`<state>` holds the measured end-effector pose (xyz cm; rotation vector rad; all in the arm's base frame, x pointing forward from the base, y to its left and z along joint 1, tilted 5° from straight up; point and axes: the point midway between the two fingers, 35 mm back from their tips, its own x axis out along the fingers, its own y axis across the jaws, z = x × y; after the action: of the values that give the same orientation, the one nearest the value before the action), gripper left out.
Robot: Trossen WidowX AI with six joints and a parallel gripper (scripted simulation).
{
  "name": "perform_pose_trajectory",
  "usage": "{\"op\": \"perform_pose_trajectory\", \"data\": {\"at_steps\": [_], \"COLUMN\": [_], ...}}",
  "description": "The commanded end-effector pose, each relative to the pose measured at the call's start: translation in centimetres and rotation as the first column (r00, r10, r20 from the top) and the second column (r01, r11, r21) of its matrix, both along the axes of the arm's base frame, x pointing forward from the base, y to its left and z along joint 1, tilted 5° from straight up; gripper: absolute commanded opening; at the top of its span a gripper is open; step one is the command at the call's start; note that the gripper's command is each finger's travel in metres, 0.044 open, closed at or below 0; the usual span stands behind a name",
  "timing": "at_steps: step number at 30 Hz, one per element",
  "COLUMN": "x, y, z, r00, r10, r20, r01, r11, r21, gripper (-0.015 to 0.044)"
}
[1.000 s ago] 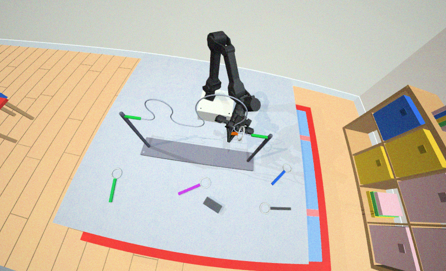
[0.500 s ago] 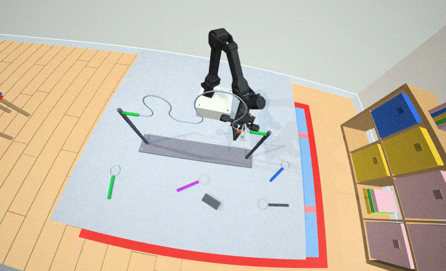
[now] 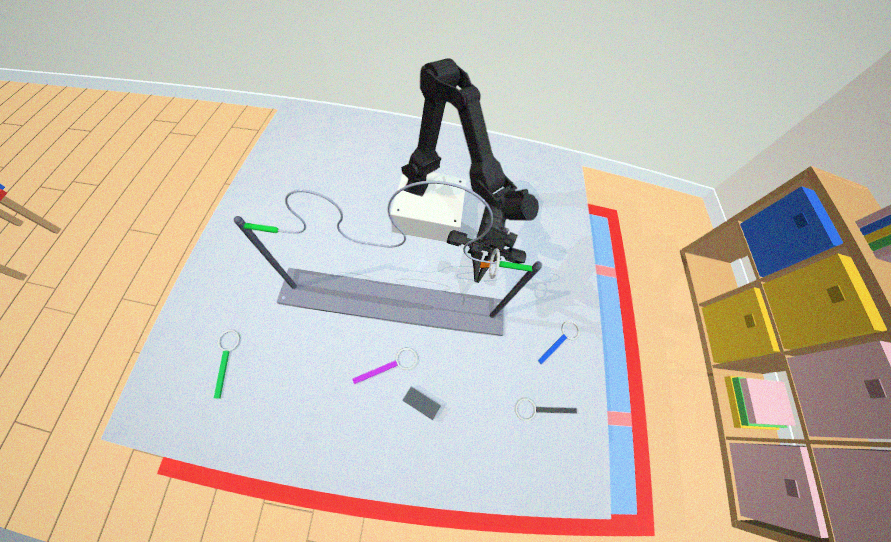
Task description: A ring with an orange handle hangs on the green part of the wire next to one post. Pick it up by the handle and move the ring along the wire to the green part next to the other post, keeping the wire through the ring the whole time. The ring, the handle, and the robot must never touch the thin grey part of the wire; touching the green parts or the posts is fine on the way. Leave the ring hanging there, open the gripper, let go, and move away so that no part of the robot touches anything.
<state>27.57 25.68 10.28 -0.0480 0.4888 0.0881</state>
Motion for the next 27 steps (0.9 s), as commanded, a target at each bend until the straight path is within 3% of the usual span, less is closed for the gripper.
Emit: {"op": "perform_pose_trajectory", "data": {"at_steps": [1, 27], "x": [0.0, -0.5], "y": [0.5, 2.7], "z": [0.2, 0.1], "r00": [1.000, 1.000], "r10": [-0.005, -0.005], "r20": [0.005, 0.006], "r01": [0.005, 0.005], "r11": [1.000, 1.000], "r21": [0.010, 0.013], "gripper": [-0.0150, -0.0150]}}
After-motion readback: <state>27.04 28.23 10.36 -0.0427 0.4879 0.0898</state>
